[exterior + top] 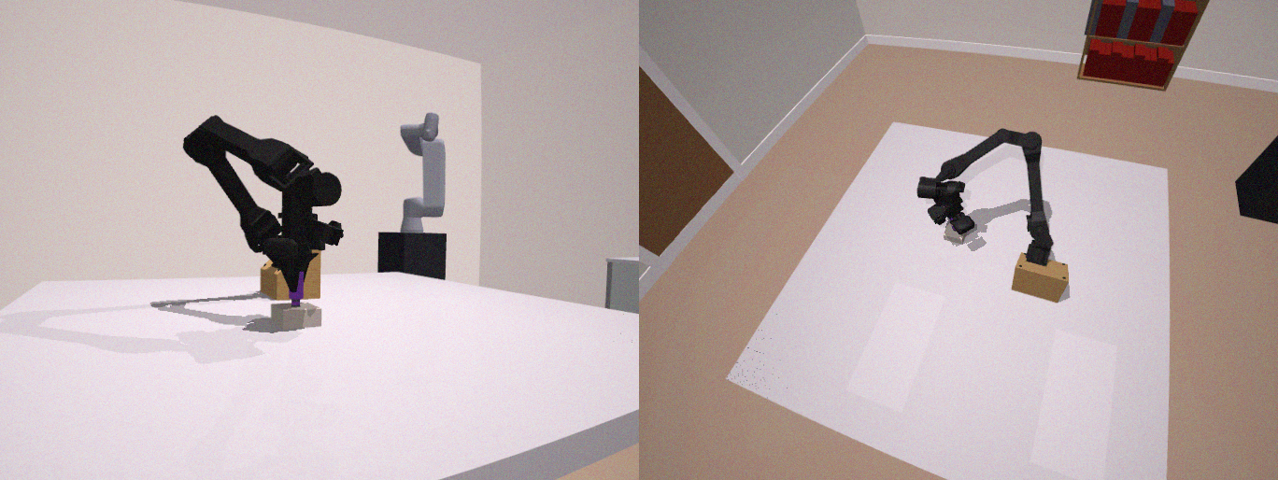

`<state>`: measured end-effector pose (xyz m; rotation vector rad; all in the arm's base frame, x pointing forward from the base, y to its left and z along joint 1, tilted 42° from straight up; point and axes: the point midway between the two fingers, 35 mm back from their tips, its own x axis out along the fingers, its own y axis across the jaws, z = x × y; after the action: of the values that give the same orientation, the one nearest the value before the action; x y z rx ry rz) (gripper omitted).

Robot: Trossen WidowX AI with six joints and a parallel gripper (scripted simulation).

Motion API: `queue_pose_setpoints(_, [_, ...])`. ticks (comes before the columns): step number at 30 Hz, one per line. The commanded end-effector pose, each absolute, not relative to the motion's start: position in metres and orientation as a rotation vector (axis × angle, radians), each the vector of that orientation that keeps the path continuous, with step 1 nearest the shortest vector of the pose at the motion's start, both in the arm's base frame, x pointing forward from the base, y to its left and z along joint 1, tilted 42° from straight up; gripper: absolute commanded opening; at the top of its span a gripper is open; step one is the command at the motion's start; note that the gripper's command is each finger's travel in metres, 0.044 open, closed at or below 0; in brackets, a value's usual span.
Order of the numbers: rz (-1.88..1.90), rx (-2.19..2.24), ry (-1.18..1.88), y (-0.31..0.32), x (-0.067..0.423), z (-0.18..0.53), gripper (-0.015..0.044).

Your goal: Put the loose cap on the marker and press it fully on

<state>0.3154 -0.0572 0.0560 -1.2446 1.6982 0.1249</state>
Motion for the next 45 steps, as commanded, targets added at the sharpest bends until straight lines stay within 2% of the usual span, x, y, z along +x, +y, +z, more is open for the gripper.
queue_pose_setpoints(1, [0.125,-1.245,1.698,-0.057,0.315,0.056,0.021])
queue_pose_setpoints(10, [0.125,-1.245,1.698,-0.057,0.315,0.056,0.044])
queue_pose_setpoints(14, [0.126,-1.244,1.698,-0.05,0.316,0.063,0.044])
queue_pose_setpoints(19, [0.128,-1.243,1.698,-0.008,0.315,0.109,0.044])
queue_pose_setpoints(25, [0.128,-1.243,1.698,-0.006,0.314,0.111,0.044])
queue_pose_setpoints(35, [-0.517,-0.634,1.505,-0.013,0.314,0.104,0.0177])
queue_pose_setpoints(41, [-0.562,-0.586,1.483,-0.013,0.314,0.104,0.002])
queue_pose_setpoints(42, [-0.562,-0.586,1.483,-0.013,0.314,0.104,0.0])
queue_pose_setpoints(45, [-0.562,-0.586,1.483,-0.013,0.314,0.104,0.0])
